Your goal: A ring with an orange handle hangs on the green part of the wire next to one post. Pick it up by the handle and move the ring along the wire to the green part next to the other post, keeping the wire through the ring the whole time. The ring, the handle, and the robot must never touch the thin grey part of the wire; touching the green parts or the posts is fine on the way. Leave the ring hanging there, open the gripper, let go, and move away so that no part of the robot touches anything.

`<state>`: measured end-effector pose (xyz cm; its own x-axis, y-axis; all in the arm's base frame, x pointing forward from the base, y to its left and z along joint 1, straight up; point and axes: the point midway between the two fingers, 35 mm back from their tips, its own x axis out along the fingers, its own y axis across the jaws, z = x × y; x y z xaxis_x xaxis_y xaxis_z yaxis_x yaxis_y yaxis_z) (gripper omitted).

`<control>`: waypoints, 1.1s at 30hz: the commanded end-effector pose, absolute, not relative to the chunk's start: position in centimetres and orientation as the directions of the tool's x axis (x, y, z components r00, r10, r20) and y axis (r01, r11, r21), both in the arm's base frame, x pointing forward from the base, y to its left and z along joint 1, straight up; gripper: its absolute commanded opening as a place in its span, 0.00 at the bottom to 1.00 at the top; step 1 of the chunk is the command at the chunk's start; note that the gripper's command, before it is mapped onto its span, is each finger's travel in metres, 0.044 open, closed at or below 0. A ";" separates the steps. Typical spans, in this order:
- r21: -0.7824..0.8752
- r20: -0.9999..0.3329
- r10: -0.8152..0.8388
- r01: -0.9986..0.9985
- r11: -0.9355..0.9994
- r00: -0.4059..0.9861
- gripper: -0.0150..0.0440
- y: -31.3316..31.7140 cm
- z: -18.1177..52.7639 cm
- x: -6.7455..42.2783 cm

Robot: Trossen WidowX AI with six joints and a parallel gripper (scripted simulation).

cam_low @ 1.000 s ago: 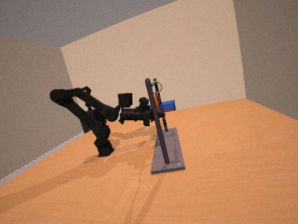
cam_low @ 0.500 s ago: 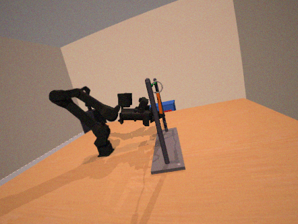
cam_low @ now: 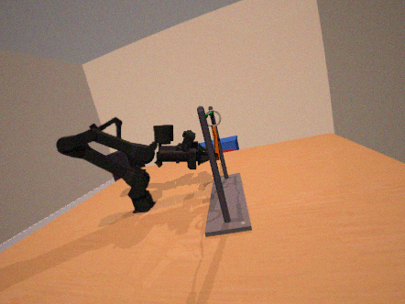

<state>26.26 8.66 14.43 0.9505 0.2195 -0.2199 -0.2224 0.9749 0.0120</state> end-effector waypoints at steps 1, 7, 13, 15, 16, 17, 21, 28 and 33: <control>0.017 -0.225 0.217 -0.219 0.976 0.950 0.53 8.5 14.3 25.7; 0.018 -0.225 0.217 -0.218 0.976 0.950 0.53 8.3 14.4 24.8; 0.019 -0.226 0.216 -0.218 0.976 0.950 0.53 8.0 14.4 24.0; 0.019 -0.226 0.216 -0.217 0.976 0.950 0.53 7.9 14.4 23.7; 0.019 -0.226 0.216 -0.217 0.976 0.950 0.53 7.9 14.4 23.7; 0.019 -0.226 0.216 -0.217 0.976 0.950 0.53 7.9 14.4 23.6; 0.019 -0.226 0.216 -0.217 0.976 0.950 0.53 7.9 14.4 23.5; 0.019 -0.226 0.216 -0.217 0.976 0.950 0.53 7.9 14.4 23.5; 0.019 -0.226 0.216 -0.217 0.976 0.950 0.53 7.9 14.4 23.5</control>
